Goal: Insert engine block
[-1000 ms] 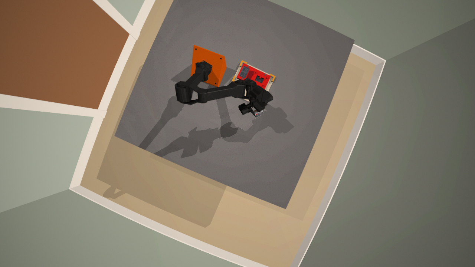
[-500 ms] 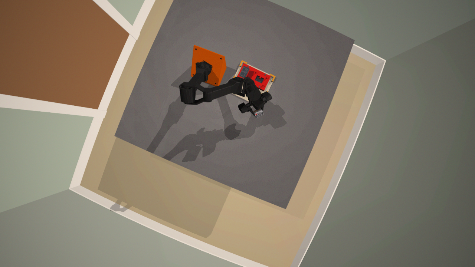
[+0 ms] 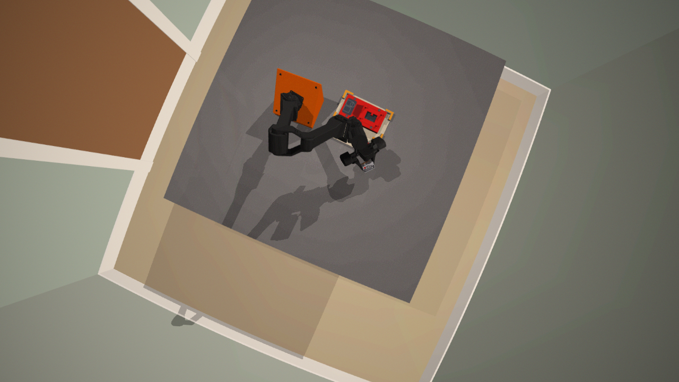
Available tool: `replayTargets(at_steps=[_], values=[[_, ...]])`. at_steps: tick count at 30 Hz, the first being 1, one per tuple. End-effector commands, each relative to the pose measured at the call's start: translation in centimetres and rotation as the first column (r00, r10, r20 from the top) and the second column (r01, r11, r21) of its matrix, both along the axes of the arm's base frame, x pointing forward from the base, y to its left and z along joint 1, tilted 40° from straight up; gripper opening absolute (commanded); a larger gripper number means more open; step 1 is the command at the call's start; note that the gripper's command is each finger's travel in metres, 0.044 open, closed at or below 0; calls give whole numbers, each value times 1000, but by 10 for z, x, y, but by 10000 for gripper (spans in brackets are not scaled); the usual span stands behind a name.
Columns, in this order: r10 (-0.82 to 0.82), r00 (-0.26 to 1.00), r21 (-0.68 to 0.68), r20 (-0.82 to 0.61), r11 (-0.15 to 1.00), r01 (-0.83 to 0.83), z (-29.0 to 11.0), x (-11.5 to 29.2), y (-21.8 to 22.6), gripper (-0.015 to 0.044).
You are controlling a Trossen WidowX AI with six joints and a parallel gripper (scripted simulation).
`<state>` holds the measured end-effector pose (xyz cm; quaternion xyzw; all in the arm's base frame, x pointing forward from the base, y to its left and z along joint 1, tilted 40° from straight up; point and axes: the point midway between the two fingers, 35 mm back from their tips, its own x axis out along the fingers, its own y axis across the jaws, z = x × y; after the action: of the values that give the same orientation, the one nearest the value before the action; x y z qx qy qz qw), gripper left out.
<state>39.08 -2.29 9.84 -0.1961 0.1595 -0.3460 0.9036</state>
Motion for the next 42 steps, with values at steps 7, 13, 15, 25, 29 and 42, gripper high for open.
replayTargets(at_steps=[7,13,15,25,29,42], values=[[8,1000,-3,-1,1000,-8,-16,2,-12,0],[8,1000,-3,-1,1000,-8,-26,4,-20,0],[8,1000,-3,-1,1000,-8,-29,5,-23,0],[8,1000,-5,-2,1000,-8,-48,7,-38,0],[8,1000,-5,-2,1000,-8,-48,8,-39,0],[10,1000,-2,13,1000,-10,-43,8,-36,315]])
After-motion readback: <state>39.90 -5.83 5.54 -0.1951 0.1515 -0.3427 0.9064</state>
